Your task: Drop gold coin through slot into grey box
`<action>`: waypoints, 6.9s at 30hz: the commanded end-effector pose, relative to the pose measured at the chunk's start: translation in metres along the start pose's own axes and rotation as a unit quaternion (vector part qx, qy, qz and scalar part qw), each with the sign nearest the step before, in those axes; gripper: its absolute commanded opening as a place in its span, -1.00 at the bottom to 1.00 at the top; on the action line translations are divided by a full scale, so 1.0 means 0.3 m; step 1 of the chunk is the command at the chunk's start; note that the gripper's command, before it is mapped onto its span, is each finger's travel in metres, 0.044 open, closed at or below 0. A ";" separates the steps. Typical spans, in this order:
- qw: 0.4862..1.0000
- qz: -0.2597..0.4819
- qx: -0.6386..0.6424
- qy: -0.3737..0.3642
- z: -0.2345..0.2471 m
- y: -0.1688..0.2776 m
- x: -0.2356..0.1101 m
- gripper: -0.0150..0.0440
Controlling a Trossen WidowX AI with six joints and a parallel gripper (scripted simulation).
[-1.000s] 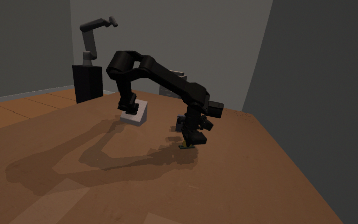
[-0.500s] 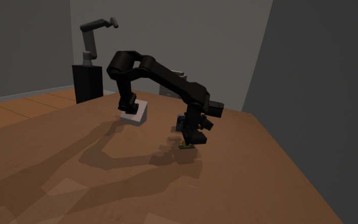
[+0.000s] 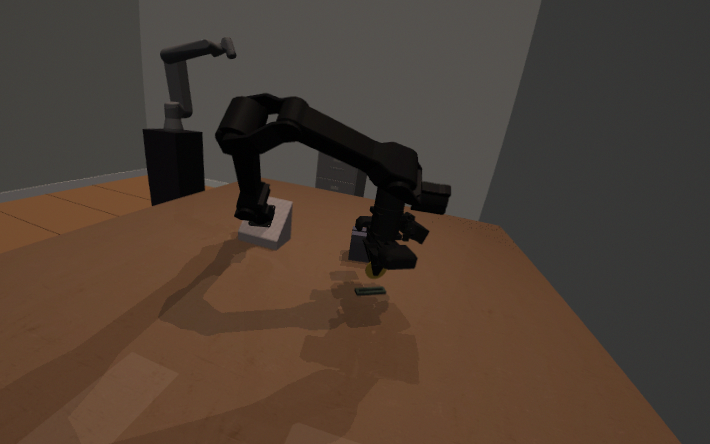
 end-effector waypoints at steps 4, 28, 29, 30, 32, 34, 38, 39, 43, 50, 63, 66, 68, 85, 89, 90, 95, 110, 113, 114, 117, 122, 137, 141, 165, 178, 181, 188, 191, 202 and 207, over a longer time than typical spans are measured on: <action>1.000 -0.003 0.002 -0.001 0.001 -0.003 -0.067 -0.49; 0.994 -0.001 0.106 0.000 0.022 -0.003 -0.193 -0.49; 0.993 -0.001 0.122 0.000 0.024 -0.005 -0.193 -0.49; 0.991 -0.001 0.137 0.000 0.026 -0.007 -0.193 -0.49; 0.987 -0.001 0.158 0.000 0.029 -0.009 -0.193 -0.49; 0.987 -0.001 0.161 0.000 0.030 -0.010 -0.193 -0.49; 0.987 -0.001 0.161 0.000 0.031 -0.010 -0.193 -0.49; 0.987 -0.002 0.161 0.000 0.034 -0.013 -0.194 -0.49; 0.987 -0.003 0.161 -0.002 0.062 -0.029 -0.195 -0.49; 0.987 -0.004 0.160 -0.004 0.115 -0.058 -0.197 -0.49; 0.987 -0.006 0.160 -0.006 0.218 -0.104 -0.201 -0.49; 0.987 -0.006 0.159 -0.006 0.242 -0.114 -0.201 -0.49; 0.987 -0.006 0.159 -0.007 0.259 -0.119 -0.201 -0.49; 0.987 -0.005 0.160 -0.006 0.403 -0.158 -0.200 -0.49; 0.987 -0.004 0.160 -0.005 0.438 -0.164 -0.199 -0.49; 0.987 -0.004 0.160 -0.005 0.446 -0.166 -0.199 -0.49; 0.987 -0.003 0.160 -0.004 0.490 -0.172 -0.197 -0.49; 0.987 -0.002 0.158 -0.003 0.490 -0.171 -0.195 -0.49; 0.987 -0.002 0.158 -0.003 0.492 -0.172 -0.195 -0.49; 0.987 -0.002 0.158 -0.003 0.494 -0.172 -0.196 -0.49; 0.987 -0.002 0.159 -0.003 0.501 -0.171 -0.197 -0.49; 0.987 -0.002 0.162 -0.003 0.514 -0.170 -0.198 -0.49; 0.987 -0.002 0.163 -0.002 0.512 -0.177 -0.197 -0.49; 0.987 -0.002 0.162 -0.002 0.513 -0.176 -0.197 -0.49; 0.987 -0.001 0.159 -0.001 0.511 -0.175 -0.153 -0.49; 0.987 0.000 0.161 -0.003 0.511 -0.175 -0.138 -0.31; 0.987 0.000 0.161 -0.003 0.511 -0.175 -0.138 -0.05; 0.987 0.000 0.161 -0.003 0.511 -0.175 -0.138 0.05; 0.987 0.000 0.161 -0.003 0.511 -0.175 -0.138 0.05; 0.987 0.000 0.160 -0.003 0.510 -0.171 -0.271 1.00; 0.987 0.002 0.159 -0.001 0.510 -0.162 -0.343 1.00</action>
Point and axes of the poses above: the point midway between the two fingers, 35 mm back from their tips, its own x axis out along the fingers, its own z axis across the jaws, y = z × x, the point moved 7 cm from there along -x, back along the fingers, and after that the axes turned 7 degrees about -x, right-handed, at the moved point
